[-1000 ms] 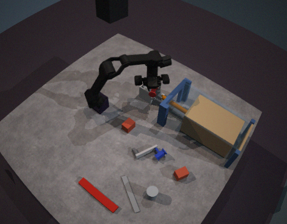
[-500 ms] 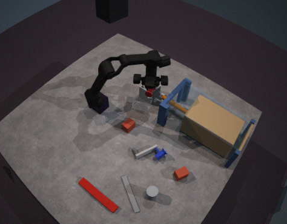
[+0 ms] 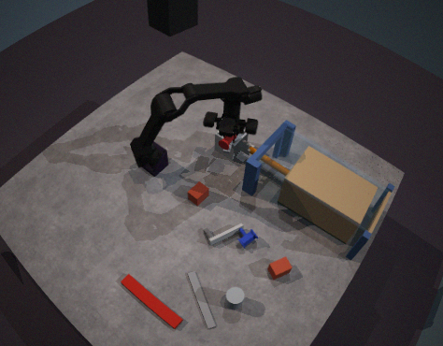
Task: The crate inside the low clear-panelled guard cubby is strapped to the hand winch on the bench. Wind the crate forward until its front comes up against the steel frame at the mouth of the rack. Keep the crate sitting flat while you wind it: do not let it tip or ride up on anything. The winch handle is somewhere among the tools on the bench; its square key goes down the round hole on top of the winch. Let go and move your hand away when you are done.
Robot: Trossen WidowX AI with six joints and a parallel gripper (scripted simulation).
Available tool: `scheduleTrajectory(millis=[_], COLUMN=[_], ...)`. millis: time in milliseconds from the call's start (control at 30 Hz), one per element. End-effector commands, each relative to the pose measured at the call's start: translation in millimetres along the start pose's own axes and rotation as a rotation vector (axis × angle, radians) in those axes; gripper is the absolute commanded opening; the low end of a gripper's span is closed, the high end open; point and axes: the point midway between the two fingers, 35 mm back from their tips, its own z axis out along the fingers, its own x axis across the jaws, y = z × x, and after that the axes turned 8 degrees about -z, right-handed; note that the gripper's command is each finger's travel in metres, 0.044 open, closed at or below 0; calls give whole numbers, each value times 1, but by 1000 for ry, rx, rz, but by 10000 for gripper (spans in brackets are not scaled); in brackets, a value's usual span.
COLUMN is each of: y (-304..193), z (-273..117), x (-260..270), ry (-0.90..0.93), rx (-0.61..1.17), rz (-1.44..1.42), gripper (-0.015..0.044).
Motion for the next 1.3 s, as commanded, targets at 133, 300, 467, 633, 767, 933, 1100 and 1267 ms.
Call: scheduleTrajectory(millis=[133,300,467,633,767,933,1100,1267], y=[-2,-2,-3,-3,-3,-3,-3,-4], z=[1,2,3,7,9,11,13,14], x=[-4,-5,-7,-7,-6,-5,-6,-8], ry=[-9,-12,-16,-17,-14,-13,-13,-17], rx=[3,3,2,-2,-2,-2,-2,-2], rz=[106,137,183,185,155,141,143,181], gripper=[0,0,0,0,0,0,0,0])
